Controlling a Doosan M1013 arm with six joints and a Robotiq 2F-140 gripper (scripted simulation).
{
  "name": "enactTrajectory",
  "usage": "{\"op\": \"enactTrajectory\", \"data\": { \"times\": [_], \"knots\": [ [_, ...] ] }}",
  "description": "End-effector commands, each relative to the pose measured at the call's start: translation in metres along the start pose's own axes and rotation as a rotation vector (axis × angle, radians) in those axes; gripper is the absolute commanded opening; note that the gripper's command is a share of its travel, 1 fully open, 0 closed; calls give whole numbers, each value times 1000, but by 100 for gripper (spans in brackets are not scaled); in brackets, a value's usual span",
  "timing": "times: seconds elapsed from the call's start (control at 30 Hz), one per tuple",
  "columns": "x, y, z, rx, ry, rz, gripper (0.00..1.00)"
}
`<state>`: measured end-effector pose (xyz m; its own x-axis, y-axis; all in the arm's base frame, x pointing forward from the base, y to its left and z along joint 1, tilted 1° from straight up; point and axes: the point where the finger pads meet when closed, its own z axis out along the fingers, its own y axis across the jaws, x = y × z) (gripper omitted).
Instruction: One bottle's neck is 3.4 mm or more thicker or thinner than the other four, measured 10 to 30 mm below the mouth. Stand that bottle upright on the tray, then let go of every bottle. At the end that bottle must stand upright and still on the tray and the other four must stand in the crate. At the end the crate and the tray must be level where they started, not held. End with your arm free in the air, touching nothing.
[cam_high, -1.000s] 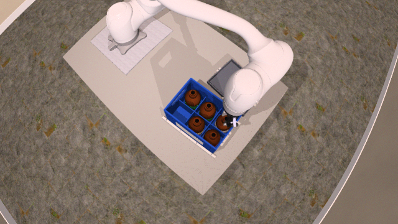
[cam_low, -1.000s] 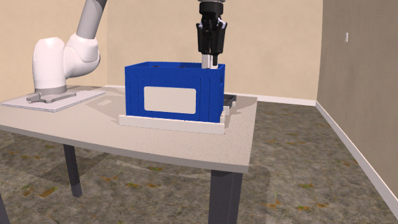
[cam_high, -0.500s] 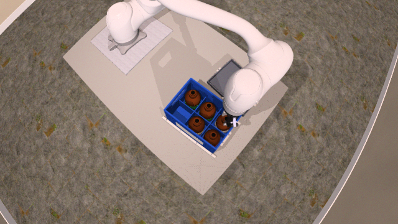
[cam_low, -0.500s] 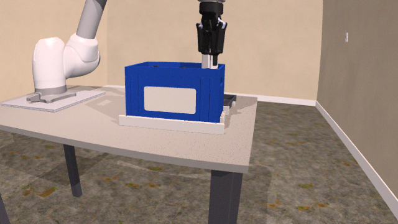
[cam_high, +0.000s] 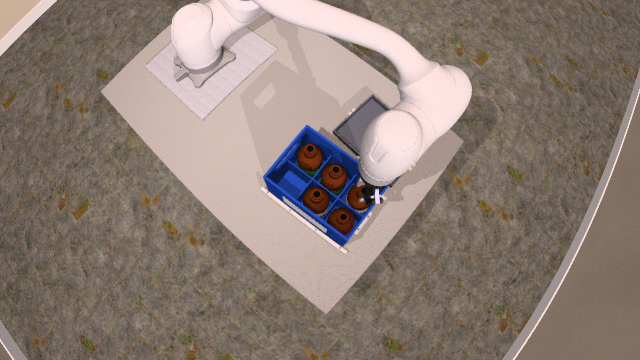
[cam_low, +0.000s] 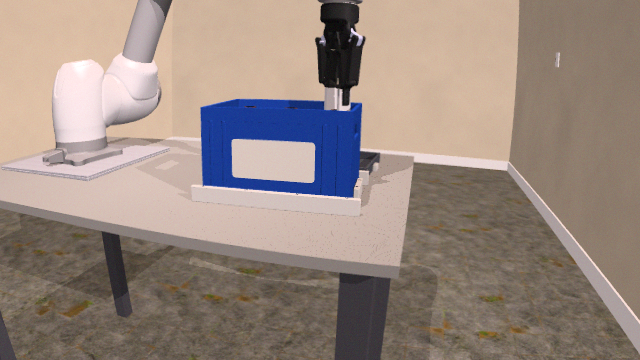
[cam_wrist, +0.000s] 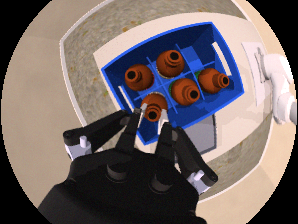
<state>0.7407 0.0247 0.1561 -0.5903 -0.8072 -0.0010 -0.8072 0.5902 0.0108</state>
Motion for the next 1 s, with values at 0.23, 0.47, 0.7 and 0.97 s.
{"op": "enactTrajectory", "data": {
  "times": [0.23, 0.47, 0.7, 0.97],
  "knots": [
    [0, 0, 0, 0, 0, 0, 0],
    [0, 0, 0, 0, 0, 0, 0],
    [0, 0, 0, 0, 0, 0, 38],
    [0, 0, 0, 0, 0, 0, 38]
  ]
}}
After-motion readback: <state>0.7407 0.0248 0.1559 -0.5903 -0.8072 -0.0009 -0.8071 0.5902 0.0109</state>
